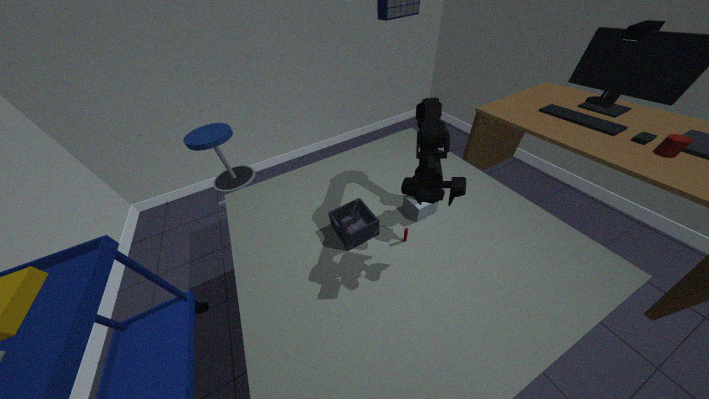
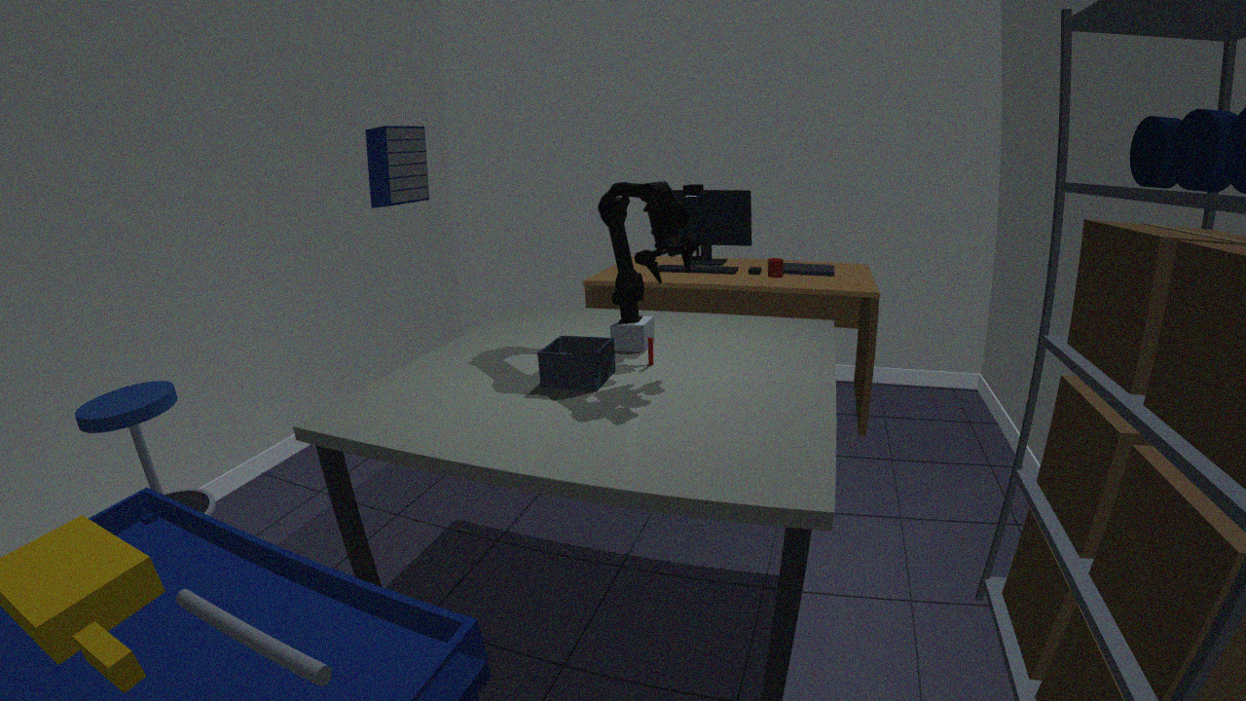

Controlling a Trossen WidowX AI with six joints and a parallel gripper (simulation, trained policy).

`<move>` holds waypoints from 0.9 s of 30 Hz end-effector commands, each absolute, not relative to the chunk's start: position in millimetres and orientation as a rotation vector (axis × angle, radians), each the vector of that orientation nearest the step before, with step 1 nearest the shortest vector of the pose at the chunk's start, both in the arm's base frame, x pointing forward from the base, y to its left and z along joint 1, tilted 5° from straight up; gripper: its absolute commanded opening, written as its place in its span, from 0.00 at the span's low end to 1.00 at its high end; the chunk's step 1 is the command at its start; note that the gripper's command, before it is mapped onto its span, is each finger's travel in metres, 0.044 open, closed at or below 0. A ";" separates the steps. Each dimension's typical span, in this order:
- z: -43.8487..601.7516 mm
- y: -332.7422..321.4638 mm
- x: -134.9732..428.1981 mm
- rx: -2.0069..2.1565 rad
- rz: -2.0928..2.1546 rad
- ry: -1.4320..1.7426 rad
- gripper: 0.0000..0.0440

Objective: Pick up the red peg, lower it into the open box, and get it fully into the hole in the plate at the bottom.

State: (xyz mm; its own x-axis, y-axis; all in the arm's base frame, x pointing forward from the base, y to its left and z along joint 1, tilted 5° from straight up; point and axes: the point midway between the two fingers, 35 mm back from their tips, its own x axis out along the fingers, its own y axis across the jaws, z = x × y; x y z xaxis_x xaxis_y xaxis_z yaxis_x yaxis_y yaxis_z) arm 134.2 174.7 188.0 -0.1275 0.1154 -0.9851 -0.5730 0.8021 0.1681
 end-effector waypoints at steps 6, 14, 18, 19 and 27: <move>170.3 152.9 146.0 -0.234 0.315 1.672 1.00; 153.3 132.4 154.5 -0.098 0.033 1.706 1.00; 143.2 122.5 157.5 -0.033 -0.109 1.714 1.00; 140.5 120.1 158.2 -0.016 -0.145 1.715 1.00; 114.0 103.4 162.1 0.113 -0.432 1.707 0.99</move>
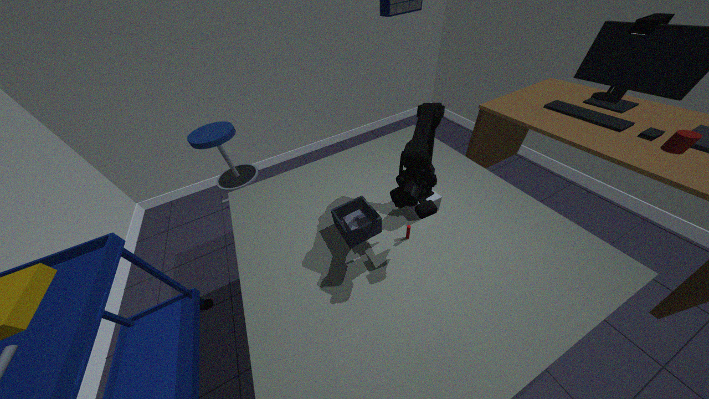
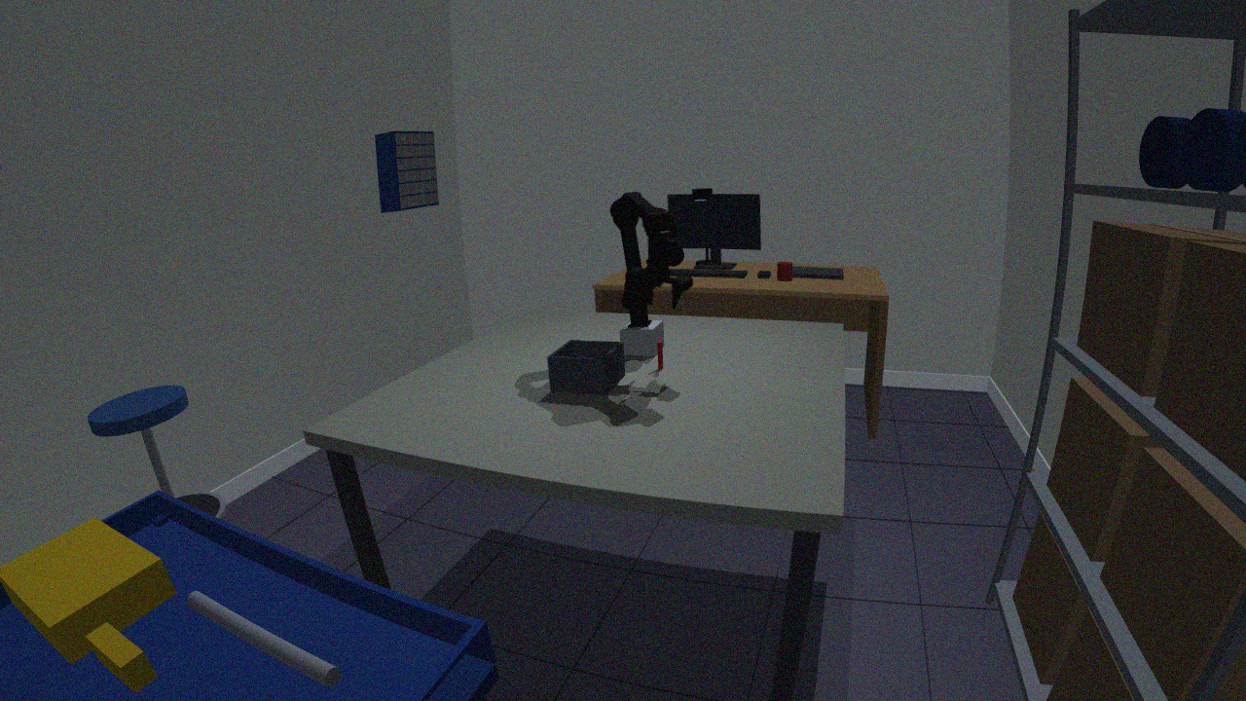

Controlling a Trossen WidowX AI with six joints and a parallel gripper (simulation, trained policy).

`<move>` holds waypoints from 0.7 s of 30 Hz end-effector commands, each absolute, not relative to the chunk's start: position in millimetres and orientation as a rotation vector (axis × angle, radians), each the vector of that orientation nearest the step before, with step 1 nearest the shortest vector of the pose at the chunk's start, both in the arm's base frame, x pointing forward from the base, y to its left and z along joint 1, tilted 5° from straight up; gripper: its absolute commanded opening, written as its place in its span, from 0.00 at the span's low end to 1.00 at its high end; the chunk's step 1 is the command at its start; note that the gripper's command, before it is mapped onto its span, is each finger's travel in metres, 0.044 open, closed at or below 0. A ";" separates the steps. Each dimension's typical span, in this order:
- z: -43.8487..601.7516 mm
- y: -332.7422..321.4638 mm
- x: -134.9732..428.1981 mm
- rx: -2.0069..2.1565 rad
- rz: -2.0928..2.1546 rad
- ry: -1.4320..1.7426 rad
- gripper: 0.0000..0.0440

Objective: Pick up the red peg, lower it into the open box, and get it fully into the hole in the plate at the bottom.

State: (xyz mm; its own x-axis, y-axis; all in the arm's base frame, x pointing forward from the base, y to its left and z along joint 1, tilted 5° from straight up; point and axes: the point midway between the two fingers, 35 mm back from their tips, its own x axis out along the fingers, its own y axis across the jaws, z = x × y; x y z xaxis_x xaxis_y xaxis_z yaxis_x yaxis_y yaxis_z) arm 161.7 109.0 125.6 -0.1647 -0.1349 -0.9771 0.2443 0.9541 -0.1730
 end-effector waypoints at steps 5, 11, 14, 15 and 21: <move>92.9 96.6 164.6 0.193 -0.595 1.683 0.98; 65.8 92.4 167.6 0.282 -0.742 1.636 0.94; 51.7 91.6 169.4 0.324 -0.791 1.607 0.92; 47.0 91.5 170.0 0.338 -0.804 1.597 0.92; 18.7 92.6 174.4 0.424 -0.849 1.535 0.88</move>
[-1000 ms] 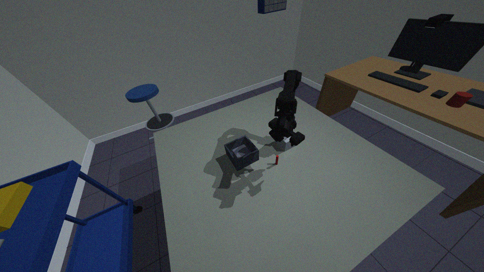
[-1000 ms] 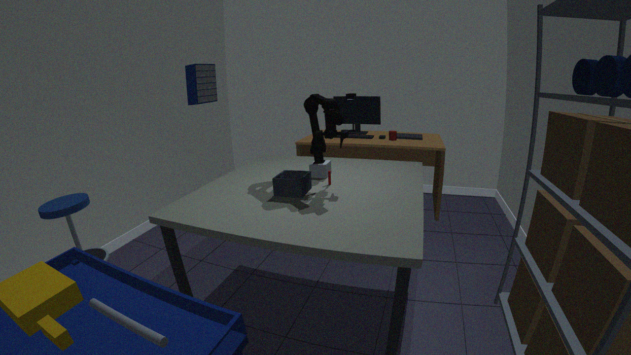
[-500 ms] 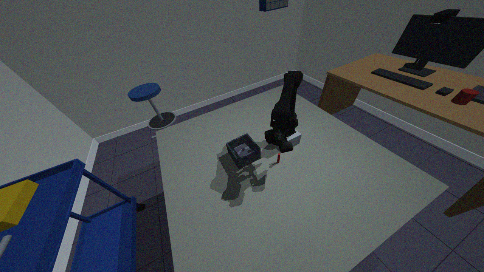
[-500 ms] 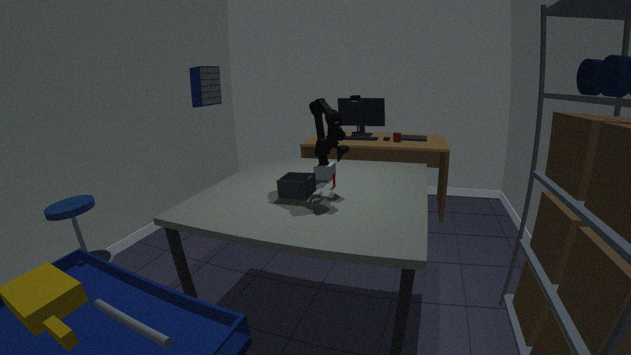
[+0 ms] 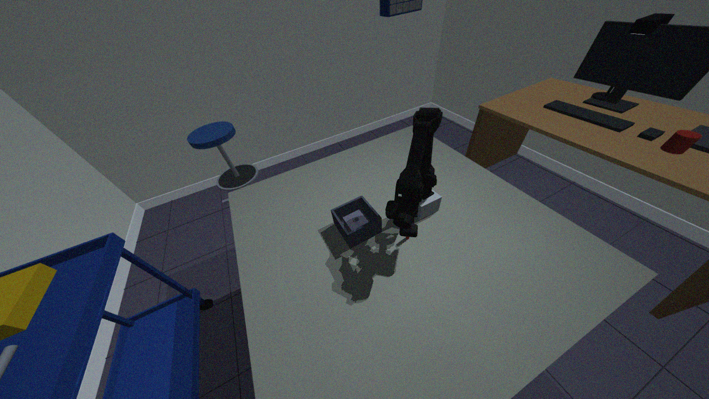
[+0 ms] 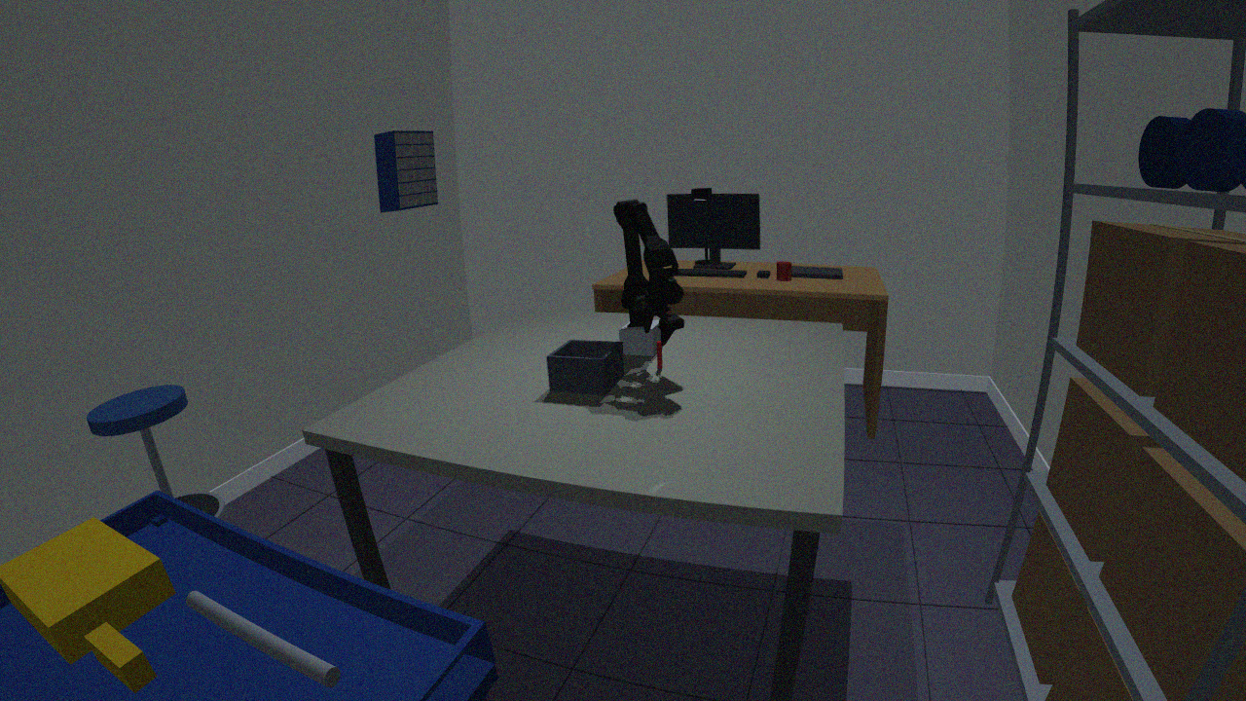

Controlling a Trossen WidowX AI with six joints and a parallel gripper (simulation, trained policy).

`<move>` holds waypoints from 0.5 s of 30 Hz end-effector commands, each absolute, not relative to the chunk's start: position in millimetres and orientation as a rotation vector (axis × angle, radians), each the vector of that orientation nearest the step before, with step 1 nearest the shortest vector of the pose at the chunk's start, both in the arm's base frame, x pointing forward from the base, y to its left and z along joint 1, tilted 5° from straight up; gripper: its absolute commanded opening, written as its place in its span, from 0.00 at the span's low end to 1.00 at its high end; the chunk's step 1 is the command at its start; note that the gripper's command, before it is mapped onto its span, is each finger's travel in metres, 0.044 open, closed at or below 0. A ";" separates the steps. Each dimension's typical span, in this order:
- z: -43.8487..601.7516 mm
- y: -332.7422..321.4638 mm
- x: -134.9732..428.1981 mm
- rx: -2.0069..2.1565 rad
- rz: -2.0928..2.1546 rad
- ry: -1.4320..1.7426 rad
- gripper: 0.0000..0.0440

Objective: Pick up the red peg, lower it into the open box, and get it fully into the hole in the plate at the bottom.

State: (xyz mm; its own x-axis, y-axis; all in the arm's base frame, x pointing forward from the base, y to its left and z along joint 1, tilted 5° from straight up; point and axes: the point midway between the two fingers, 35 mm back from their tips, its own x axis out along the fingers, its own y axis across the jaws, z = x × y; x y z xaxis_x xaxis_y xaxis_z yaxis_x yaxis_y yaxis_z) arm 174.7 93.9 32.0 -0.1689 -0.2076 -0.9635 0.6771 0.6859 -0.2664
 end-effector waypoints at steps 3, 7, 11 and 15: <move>5.7 93.5 176.7 0.466 -0.858 1.505 0.87; -8.6 94.5 178.4 0.517 -0.868 1.472 0.85; -19.6 94.2 176.4 0.552 -0.886 1.455 0.75; -27.0 93.3 172.5 0.584 -0.914 1.459 0.53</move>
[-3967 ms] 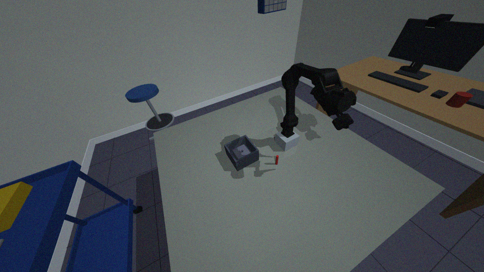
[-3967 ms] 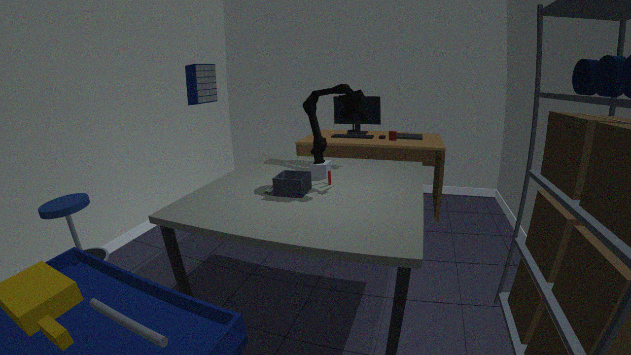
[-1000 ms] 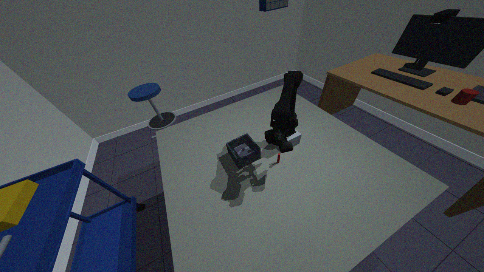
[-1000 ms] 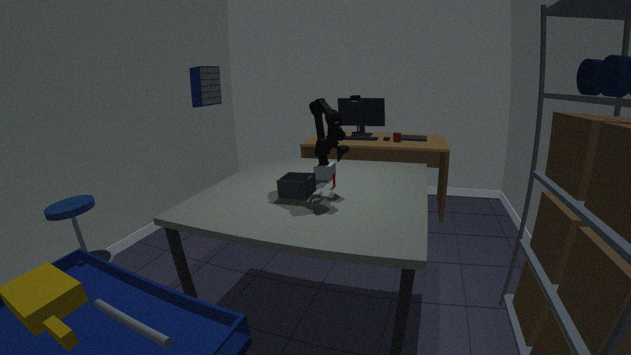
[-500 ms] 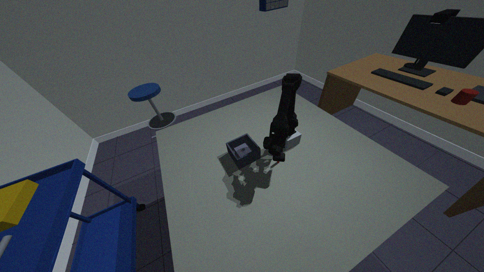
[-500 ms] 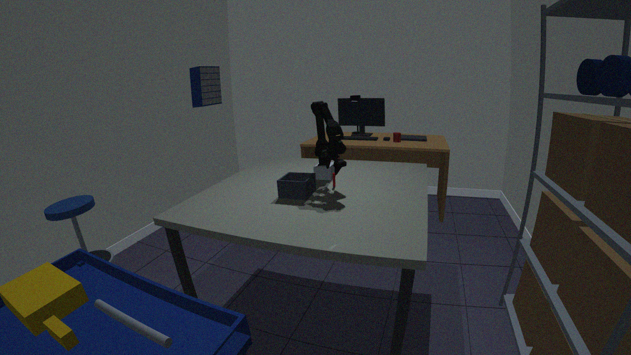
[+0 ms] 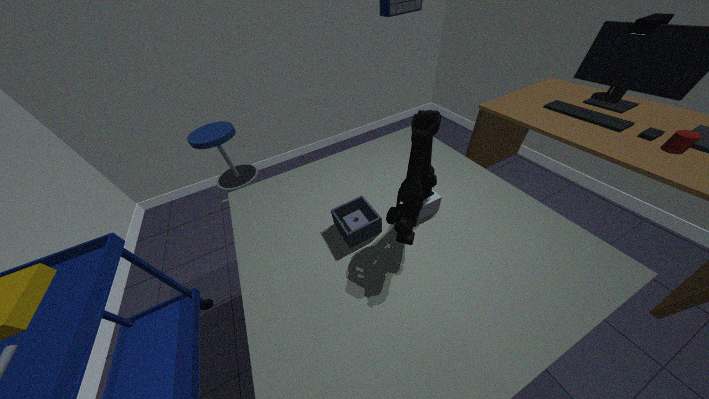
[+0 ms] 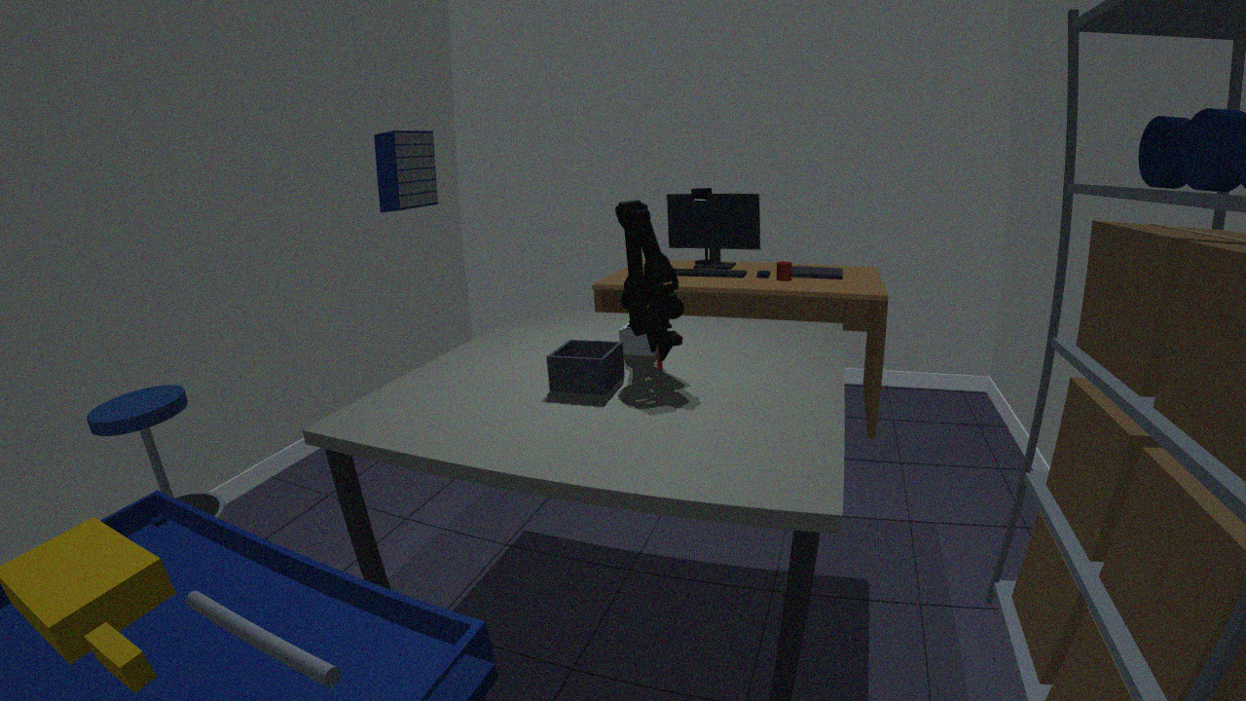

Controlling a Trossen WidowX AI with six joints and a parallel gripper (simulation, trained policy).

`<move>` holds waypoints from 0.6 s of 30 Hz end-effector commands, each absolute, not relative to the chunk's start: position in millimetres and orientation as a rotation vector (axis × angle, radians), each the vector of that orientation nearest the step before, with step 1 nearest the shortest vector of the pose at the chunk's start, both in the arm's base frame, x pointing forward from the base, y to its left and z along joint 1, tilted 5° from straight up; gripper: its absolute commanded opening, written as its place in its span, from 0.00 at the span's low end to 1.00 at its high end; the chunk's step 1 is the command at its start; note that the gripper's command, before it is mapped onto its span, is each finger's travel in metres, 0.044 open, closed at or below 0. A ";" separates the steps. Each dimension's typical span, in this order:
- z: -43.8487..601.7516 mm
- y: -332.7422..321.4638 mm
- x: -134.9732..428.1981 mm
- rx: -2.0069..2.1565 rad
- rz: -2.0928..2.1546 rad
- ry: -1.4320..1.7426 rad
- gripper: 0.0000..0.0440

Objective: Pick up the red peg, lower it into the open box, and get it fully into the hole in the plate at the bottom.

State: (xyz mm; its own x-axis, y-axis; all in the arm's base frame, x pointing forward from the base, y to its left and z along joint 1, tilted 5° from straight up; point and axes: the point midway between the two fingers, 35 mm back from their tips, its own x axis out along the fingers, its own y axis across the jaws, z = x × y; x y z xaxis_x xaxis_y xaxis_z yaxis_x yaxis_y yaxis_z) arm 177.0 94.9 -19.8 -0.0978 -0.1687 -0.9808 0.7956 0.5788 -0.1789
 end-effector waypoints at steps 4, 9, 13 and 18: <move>-29.7 94.9 173.3 0.607 -0.920 1.473 0.29; -28.2 96.1 175.4 0.629 -0.918 1.505 0.00; -19.8 91.1 181.8 0.608 -0.888 1.458 0.00; -7.0 84.7 185.8 0.582 -0.860 1.418 0.00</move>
State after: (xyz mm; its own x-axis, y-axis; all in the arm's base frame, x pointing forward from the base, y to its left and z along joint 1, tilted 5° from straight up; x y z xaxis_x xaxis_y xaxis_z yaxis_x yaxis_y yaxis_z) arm 182.9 87.7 -14.9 -0.0831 -0.1558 -0.9843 0.8049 0.5719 -0.1585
